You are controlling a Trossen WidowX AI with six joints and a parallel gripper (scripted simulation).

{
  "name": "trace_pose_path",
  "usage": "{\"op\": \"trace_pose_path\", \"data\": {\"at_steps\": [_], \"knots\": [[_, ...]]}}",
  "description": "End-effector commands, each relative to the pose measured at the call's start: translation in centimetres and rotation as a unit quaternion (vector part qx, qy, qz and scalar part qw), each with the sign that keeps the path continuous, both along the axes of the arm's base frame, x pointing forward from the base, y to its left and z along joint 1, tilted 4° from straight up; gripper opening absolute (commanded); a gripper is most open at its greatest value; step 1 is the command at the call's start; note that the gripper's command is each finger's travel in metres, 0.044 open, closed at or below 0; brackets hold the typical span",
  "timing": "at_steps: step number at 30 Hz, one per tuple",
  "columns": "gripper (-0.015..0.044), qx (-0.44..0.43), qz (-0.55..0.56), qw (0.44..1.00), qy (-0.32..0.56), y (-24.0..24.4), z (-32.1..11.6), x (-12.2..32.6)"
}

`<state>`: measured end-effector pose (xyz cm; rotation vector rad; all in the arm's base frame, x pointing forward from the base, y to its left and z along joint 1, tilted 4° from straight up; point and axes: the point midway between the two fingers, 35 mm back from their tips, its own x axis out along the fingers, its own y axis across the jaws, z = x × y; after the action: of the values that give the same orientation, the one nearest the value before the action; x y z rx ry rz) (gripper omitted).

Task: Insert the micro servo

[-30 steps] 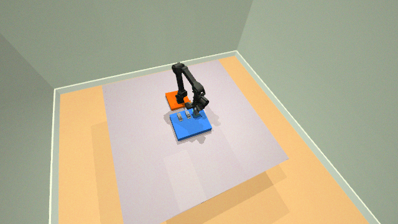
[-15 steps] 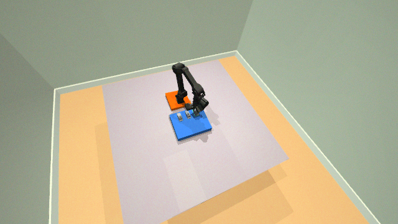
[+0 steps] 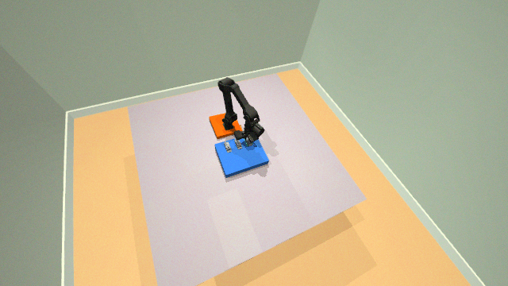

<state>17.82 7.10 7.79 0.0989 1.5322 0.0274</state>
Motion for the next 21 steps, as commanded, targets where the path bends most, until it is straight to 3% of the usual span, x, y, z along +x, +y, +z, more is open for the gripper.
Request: {"op": "trace_pose_path", "data": {"at_steps": [1,8,15,21], "knots": [[0.0000,0.000,-0.004,1.000,-0.001,0.0,-0.4,0.1],[0.0184,0.000,-0.004,1.000,-0.001,0.0,-0.1,0.0],[0.0187,0.000,-0.004,1.000,-0.001,-0.4,3.1,-0.5],[0.0187,0.000,-0.004,1.000,-0.001,-0.4,3.3,-0.5]]}}
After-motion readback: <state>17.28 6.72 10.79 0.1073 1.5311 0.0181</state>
